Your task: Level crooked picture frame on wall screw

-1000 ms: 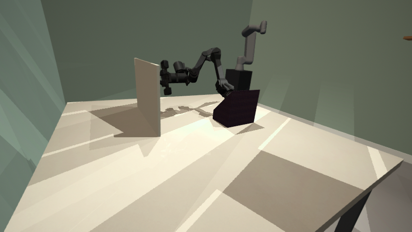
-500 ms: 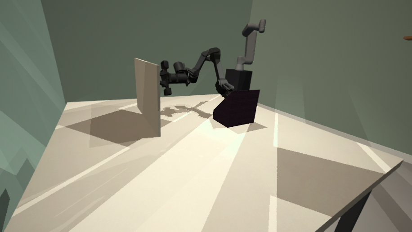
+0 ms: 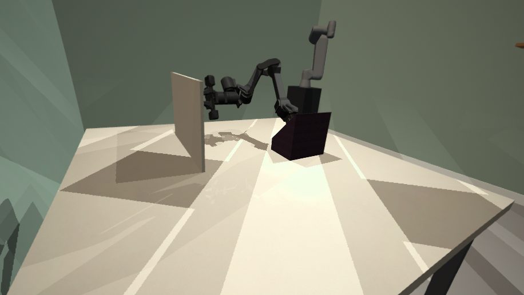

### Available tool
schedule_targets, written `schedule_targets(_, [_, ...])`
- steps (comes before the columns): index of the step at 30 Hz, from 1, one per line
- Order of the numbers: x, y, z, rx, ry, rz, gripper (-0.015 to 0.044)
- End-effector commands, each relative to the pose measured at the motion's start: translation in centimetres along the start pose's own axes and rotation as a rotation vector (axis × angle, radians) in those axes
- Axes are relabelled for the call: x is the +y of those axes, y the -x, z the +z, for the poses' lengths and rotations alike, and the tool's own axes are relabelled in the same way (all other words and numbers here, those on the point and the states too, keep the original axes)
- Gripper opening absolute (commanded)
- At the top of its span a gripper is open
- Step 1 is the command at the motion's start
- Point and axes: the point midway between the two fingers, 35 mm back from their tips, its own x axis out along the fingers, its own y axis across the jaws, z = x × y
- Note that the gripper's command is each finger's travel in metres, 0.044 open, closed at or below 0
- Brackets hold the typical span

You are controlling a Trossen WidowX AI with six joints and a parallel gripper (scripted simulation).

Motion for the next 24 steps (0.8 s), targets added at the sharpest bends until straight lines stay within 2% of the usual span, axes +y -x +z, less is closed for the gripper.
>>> schedule_targets(1, [-0.02,0.01,0.01,-0.001,0.04,0.001,0.0])
schedule_targets(24, [-0.07,0.0,-0.06,-0.002,0.134,0.001,0.0])
